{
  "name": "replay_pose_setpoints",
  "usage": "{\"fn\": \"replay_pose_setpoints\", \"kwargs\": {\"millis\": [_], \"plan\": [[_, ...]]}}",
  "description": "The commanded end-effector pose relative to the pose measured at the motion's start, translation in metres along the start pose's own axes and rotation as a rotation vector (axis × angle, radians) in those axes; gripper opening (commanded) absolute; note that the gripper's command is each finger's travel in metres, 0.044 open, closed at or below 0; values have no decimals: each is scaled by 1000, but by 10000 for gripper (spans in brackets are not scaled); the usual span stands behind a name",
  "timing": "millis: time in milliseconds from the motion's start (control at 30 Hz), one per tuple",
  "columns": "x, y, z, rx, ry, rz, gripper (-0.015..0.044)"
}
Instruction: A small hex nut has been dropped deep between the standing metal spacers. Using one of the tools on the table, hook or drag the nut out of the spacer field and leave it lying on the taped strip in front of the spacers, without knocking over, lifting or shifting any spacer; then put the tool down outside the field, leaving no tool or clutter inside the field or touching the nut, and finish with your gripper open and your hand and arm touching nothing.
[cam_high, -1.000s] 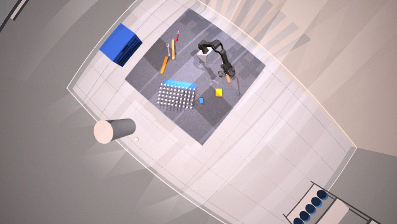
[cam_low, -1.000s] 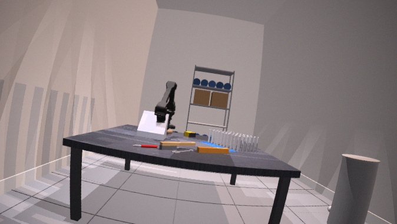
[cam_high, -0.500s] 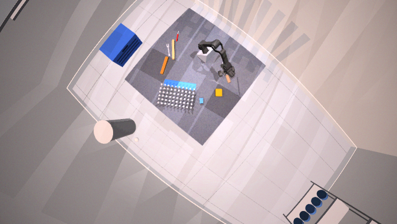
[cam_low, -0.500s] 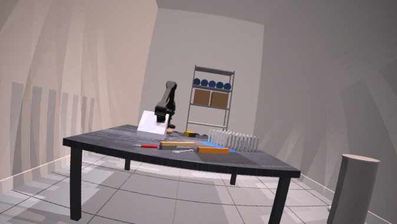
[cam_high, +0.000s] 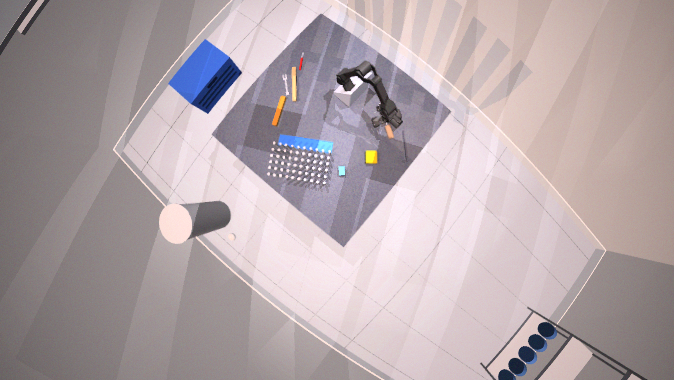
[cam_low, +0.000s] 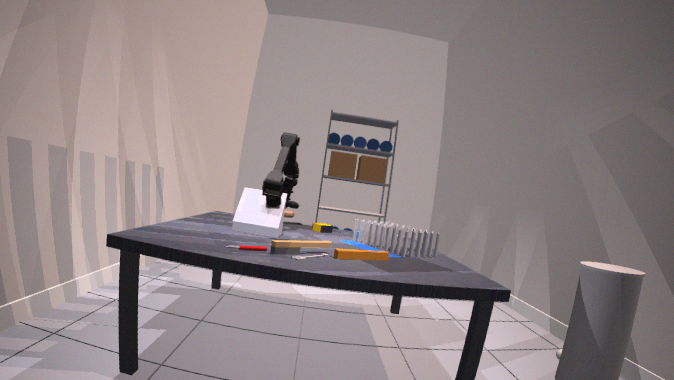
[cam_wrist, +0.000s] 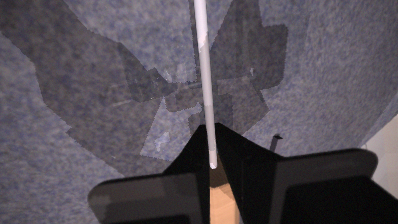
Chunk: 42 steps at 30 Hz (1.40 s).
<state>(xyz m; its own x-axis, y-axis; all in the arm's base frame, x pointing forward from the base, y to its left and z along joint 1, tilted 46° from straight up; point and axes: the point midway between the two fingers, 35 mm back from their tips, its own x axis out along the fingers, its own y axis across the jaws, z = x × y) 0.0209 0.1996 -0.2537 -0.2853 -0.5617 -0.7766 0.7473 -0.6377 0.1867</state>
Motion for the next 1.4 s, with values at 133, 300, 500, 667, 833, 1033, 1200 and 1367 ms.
{"fn": "replay_pose_setpoints", "kwargs": {"millis": [133,300,500,667,833,1033,1200,1367], "plan": [[-1,-12,0,188,46,17,0],[1,-19,0,329,78,27,0],[4,-27,1,499,120,30,0],[7,-34,2,639,155,25,0],[10,-41,4,778,191,15,0],[13,-50,6,944,234,-7,0],[14,-52,6,986,244,-13,0],[15,-52,6,985,244,-13,0]]}}
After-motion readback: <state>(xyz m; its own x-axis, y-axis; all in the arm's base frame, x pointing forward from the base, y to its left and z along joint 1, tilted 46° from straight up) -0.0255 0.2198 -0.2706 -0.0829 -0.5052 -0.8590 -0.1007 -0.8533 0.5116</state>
